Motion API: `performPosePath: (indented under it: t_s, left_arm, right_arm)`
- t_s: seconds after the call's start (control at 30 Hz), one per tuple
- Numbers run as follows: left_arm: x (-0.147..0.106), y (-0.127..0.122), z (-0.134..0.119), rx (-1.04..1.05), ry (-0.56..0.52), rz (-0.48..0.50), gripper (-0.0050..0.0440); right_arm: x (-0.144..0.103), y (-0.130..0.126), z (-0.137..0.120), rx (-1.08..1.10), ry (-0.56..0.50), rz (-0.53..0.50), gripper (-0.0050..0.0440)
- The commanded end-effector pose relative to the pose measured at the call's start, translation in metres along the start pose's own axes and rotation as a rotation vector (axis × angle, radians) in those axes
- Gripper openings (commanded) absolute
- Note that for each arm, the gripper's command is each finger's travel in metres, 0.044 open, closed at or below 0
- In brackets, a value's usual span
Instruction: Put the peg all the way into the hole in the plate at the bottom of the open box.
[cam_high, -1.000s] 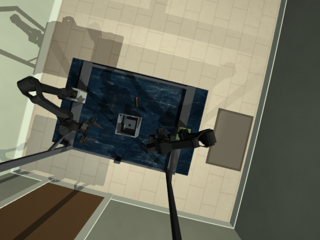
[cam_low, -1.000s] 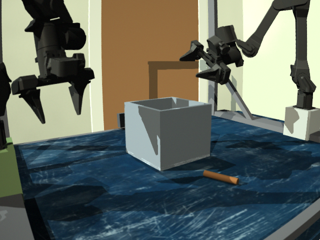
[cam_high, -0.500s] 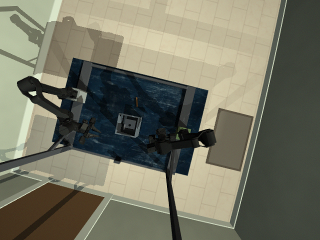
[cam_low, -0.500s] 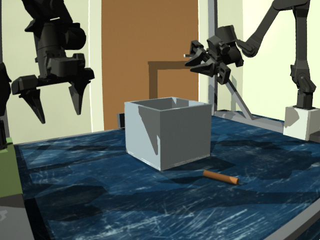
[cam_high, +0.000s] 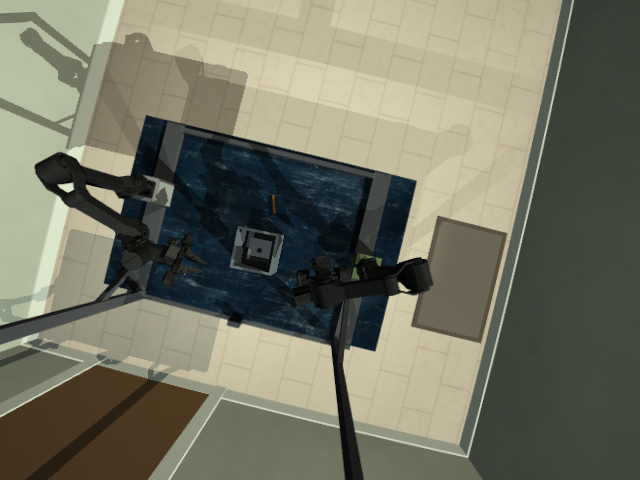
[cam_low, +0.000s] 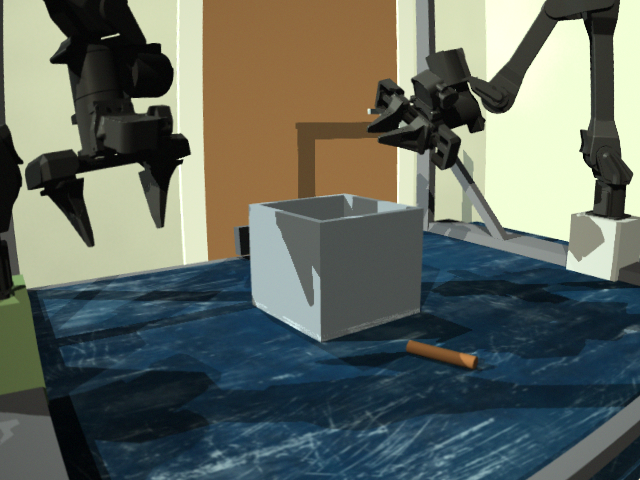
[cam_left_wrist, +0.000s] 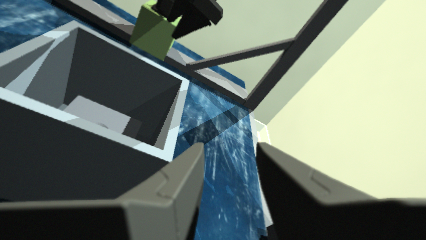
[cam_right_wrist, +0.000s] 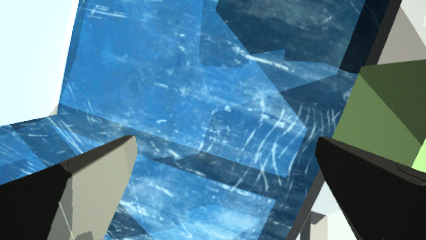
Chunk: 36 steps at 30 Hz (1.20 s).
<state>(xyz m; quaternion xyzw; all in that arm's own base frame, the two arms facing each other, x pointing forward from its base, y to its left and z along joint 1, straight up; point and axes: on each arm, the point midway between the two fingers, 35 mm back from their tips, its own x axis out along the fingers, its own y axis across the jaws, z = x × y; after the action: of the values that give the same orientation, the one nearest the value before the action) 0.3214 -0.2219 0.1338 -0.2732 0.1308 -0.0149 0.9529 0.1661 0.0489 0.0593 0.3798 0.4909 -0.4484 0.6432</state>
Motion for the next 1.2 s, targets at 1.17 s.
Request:
performPosePath:
  t_s: [1.17]
  left_arm:
    - [0.124,0.250,0.138,-0.370,-0.062,0.638,0.0125]
  right_arm:
    - [-0.026,0.070,0.015,-0.240,0.021,0.401,0.0440]
